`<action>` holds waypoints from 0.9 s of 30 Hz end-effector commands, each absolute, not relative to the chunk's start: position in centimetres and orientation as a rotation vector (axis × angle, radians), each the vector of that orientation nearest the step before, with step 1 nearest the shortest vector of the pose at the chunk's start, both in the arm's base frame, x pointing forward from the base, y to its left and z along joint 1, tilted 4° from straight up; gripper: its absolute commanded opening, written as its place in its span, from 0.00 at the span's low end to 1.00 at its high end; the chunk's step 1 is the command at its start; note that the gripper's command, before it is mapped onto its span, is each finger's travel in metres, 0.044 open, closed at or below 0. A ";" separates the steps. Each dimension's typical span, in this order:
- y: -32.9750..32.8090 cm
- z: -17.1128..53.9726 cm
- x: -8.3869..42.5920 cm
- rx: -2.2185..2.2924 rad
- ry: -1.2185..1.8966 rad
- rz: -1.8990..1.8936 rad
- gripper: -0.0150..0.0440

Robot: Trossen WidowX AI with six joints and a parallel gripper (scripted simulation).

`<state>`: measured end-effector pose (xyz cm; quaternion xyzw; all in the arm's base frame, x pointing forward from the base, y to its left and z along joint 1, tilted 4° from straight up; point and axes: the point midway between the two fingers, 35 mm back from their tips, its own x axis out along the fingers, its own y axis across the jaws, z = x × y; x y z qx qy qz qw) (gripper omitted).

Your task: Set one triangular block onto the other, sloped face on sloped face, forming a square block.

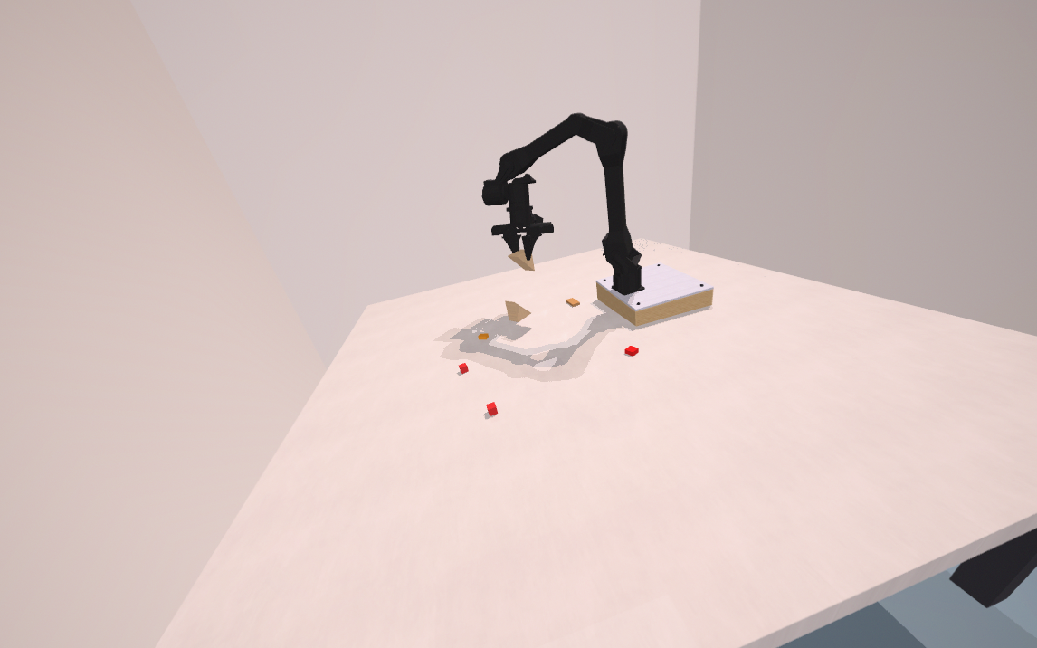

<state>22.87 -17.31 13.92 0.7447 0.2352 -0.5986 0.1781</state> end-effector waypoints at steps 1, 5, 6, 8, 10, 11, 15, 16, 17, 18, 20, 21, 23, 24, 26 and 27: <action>-18.6 14.1 22.5 2.113 0.676 -1.682 0.25; -18.5 13.4 22.8 2.113 0.676 -1.682 0.25; -18.4 13.0 23.1 2.113 0.676 -1.682 0.25; -18.2 12.2 23.4 2.114 0.676 -1.681 0.25; -18.0 11.3 23.8 2.114 0.676 -1.681 0.25; -17.9 10.9 24.0 2.114 0.676 -1.681 0.25; -17.4 9.2 24.6 2.115 0.677 -1.680 0.25; -17.2 8.8 24.8 2.115 0.677 -1.680 0.25; -17.1 8.3 24.9 2.115 0.677 -1.680 0.25; -16.9 7.9 25.1 2.116 0.677 -1.679 0.25; -16.6 7.2 25.3 2.116 0.678 -1.679 0.25; -16.5 7.0 25.3 2.116 0.678 -1.679 0.25; -16.4 6.9 25.3 2.116 0.678 -1.679 0.25; -16.4 6.9 25.3 2.116 0.678 -1.679 0.25; -16.3 6.8 25.3 2.116 0.678 -1.679 0.25; -16.3 6.6 25.3 2.116 0.678 -1.679 0.25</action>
